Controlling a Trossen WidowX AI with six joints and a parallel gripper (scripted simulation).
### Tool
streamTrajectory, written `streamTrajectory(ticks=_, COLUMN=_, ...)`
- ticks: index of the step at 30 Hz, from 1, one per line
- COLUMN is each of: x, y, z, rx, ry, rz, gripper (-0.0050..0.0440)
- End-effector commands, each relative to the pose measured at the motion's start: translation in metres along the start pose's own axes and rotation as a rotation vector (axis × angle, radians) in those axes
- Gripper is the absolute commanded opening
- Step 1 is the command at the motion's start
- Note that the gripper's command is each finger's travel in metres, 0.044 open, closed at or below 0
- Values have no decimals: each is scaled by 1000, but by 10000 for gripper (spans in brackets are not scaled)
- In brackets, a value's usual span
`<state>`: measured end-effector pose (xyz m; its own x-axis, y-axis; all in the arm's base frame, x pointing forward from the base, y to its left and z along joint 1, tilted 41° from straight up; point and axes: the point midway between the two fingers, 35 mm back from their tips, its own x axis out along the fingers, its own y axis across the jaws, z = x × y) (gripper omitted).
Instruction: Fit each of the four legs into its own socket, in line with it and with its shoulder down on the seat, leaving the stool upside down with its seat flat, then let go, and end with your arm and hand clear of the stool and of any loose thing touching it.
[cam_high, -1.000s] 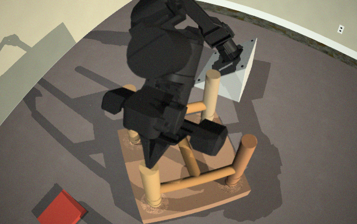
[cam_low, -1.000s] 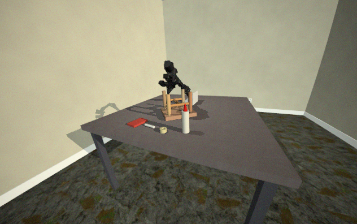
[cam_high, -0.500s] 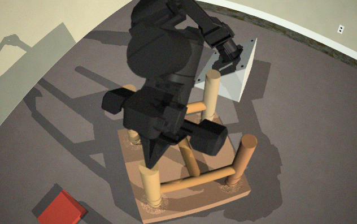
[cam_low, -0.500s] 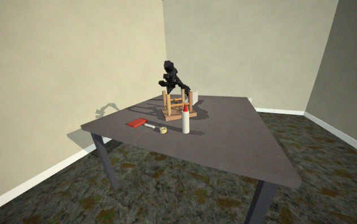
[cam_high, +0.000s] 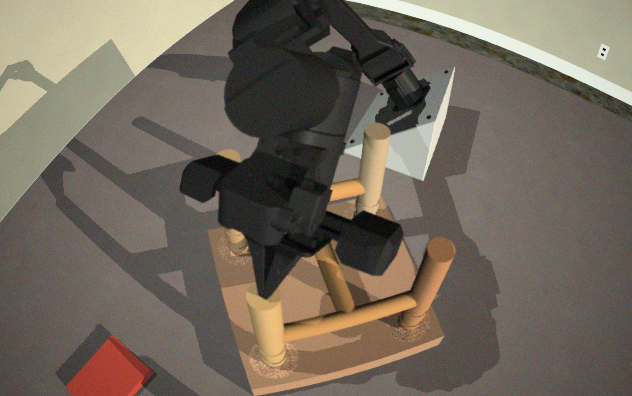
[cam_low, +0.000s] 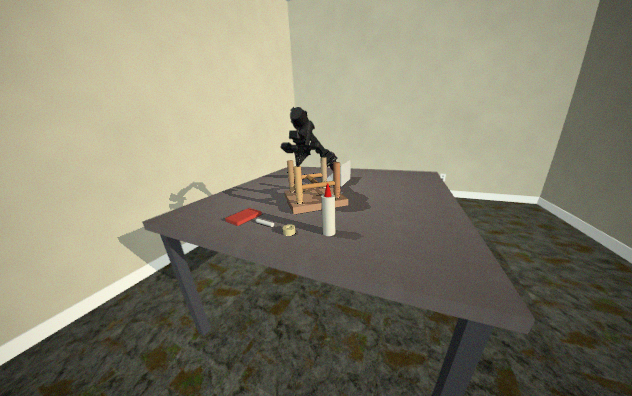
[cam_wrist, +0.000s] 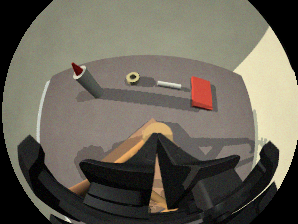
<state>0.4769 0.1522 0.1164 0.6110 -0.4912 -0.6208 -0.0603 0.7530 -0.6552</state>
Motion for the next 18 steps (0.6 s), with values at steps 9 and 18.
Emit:
streamTrajectory(ticks=9, x=22, y=-3, z=-17, rx=-13, ry=56, rz=0, gripper=0)
streamTrajectory(ticks=18, x=23, y=-3, z=-17, rx=-13, ry=56, rz=0, gripper=0)
